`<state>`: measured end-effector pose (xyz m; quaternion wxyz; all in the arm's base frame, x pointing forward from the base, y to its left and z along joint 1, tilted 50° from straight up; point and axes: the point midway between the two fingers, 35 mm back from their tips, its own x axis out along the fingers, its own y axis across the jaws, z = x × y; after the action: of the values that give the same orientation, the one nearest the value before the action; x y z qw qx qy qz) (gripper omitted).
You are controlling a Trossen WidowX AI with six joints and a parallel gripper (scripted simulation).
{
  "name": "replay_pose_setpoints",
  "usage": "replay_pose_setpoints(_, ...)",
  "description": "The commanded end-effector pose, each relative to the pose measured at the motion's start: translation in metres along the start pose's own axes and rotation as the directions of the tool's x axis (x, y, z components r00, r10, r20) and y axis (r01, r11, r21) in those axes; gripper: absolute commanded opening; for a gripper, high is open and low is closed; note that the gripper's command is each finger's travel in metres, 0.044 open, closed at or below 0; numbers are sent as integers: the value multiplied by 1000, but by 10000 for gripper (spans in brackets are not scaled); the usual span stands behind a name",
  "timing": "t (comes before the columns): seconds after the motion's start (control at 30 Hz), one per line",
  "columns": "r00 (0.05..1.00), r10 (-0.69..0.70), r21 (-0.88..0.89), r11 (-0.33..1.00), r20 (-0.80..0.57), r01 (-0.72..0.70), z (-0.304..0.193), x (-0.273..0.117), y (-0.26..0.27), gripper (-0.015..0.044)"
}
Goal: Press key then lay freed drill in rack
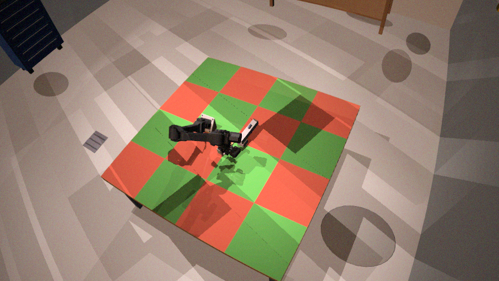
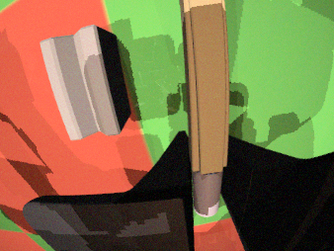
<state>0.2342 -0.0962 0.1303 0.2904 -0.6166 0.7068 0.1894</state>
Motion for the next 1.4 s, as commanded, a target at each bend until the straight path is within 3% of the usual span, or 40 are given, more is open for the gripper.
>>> replay_pose_setpoints(0.0, 1000, -2, 7, 1000, 6, 2, 0, -2, -2, 0)
replay_pose_setpoints(1.37, 1000, 0, 4, 1000, 6, 0, -10, -4, 54, 0)
